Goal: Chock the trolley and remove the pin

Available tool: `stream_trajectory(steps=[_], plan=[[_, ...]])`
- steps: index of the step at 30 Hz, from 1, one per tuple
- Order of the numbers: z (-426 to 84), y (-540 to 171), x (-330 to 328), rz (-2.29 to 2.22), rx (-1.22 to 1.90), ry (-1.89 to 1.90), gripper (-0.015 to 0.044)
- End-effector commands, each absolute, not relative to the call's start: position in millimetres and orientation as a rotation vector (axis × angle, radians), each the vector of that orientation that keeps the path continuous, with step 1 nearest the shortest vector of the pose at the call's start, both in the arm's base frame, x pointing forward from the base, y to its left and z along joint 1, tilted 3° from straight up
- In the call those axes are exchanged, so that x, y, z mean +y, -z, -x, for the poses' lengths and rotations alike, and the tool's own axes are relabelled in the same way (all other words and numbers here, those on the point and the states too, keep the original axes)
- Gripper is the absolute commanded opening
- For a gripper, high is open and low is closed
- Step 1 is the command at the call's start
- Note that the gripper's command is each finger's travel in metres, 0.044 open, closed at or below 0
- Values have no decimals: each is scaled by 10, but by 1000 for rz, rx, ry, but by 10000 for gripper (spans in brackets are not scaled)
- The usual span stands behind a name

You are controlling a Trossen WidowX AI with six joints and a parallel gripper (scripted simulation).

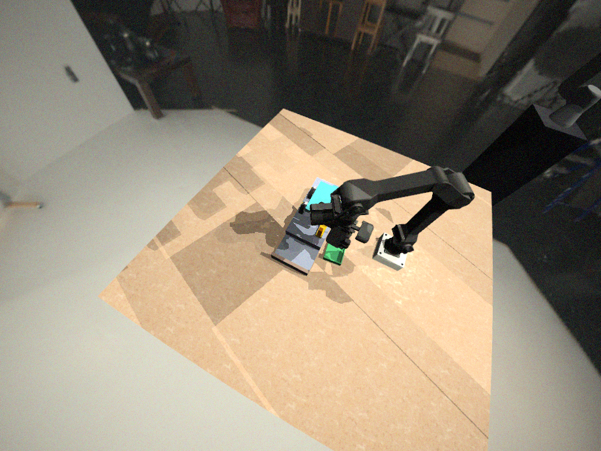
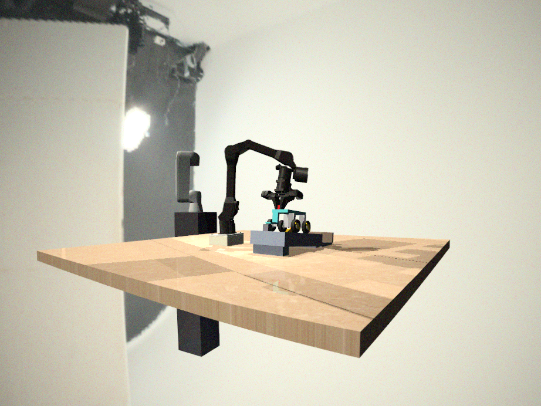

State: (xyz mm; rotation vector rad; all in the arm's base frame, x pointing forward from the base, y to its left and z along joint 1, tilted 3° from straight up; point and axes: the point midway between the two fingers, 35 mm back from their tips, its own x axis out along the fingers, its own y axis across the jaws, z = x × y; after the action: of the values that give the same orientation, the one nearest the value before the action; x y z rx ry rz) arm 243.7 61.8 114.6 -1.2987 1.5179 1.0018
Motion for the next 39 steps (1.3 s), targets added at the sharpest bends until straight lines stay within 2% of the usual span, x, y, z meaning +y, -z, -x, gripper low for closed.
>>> stream_trajectory(steps=[1,15,39], plan=[[-2446,-1124,717,1291,1520,-1001,0],[-2433,-1127,696,1509,1312,-1310,0],[-2422,-1132,652,1929,707,-1881,0]])
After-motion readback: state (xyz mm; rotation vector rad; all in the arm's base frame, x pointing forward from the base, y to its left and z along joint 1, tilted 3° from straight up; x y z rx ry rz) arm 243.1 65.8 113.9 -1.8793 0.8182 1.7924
